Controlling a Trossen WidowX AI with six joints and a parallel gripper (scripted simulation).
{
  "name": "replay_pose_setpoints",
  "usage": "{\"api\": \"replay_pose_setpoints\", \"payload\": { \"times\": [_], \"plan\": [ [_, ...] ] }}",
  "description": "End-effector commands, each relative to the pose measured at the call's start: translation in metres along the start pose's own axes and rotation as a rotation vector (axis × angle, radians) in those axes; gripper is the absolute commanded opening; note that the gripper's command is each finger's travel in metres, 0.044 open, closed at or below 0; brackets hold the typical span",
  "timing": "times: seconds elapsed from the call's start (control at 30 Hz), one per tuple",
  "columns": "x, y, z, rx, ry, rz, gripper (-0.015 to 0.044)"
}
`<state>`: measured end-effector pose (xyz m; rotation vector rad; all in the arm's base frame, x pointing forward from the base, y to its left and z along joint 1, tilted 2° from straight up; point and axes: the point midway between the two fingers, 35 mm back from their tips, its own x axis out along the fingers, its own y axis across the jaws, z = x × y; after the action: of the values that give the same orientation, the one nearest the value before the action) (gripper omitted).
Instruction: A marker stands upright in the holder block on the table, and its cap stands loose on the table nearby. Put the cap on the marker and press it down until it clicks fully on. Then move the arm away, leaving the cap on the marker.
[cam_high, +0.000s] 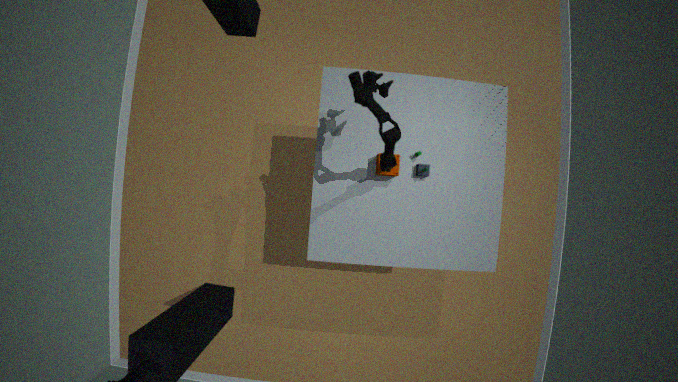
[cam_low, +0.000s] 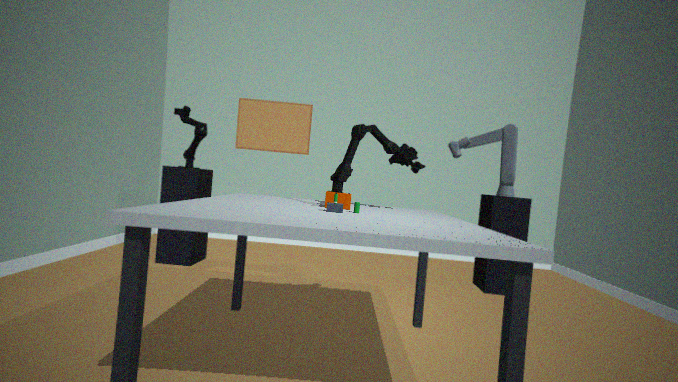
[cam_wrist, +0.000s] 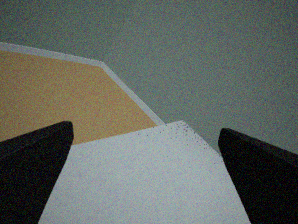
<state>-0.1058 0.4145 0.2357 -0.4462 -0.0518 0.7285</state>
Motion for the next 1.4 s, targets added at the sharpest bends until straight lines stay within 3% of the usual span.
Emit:
{"api": "replay_pose_setpoints", "payload": {
  "times": [0.0, 0.17, 0.43, 0.67, 0.87, 1.07, 1.27, 1.37],
  "plan": [
    [0.001, -0.001, 0.000, 0.004, 0.003, 0.000, 0.0374],
    [0.043, -0.021, -0.014, 0.132, 0.093, 0.005, 0.0243],
    [0.139, -0.102, -0.090, 0.386, 0.402, -0.120, 0.0236],
    [0.173, -0.191, -0.173, 0.690, 0.692, -0.325, 0.0236],
    [0.162, -0.262, -0.240, 1.015, 0.899, -0.570, 0.0236],
    [0.126, -0.306, -0.292, 1.423, 1.108, -0.863, 0.0236],
    [0.075, -0.333, -0.323, 1.902, 1.265, -1.241, 0.0236],
    [0.065, -0.334, -0.325, 1.959, 1.278, -1.288, 0.0236]
  ]
}}
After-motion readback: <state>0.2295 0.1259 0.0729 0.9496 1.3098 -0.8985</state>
